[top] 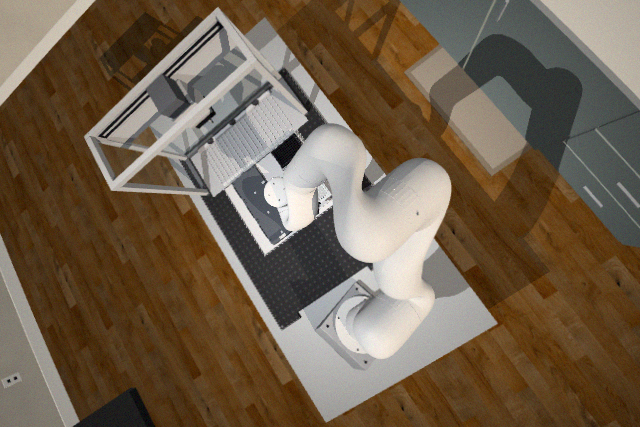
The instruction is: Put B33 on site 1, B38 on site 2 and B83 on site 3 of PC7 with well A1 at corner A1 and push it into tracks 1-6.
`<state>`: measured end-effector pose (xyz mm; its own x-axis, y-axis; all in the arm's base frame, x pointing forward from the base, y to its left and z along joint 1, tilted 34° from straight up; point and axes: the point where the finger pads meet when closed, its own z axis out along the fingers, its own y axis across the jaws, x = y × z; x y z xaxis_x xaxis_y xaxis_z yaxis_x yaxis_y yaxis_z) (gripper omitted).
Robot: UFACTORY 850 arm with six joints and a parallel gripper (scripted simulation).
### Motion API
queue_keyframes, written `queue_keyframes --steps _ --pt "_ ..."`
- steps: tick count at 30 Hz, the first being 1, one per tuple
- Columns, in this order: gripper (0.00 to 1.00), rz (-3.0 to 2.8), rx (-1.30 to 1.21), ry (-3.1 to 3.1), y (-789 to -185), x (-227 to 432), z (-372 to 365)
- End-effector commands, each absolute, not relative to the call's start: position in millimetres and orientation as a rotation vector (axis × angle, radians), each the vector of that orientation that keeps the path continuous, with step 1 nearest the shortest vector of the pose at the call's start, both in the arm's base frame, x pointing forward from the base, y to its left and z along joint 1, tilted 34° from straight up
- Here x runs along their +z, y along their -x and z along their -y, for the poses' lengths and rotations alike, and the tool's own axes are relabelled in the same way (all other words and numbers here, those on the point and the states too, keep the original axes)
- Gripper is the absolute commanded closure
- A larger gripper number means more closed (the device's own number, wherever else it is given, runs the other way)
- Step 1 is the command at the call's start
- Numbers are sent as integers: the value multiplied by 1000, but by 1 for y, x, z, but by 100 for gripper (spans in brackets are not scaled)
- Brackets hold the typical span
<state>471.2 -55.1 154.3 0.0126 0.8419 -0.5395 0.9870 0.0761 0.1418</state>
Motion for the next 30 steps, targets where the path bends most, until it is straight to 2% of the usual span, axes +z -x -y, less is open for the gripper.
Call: queue_keyframes --steps 1,30 --pt "100 -1869 -386 -1805 -471 157 54" --pt "100 -1869 -386 -1805 -464 194 30"
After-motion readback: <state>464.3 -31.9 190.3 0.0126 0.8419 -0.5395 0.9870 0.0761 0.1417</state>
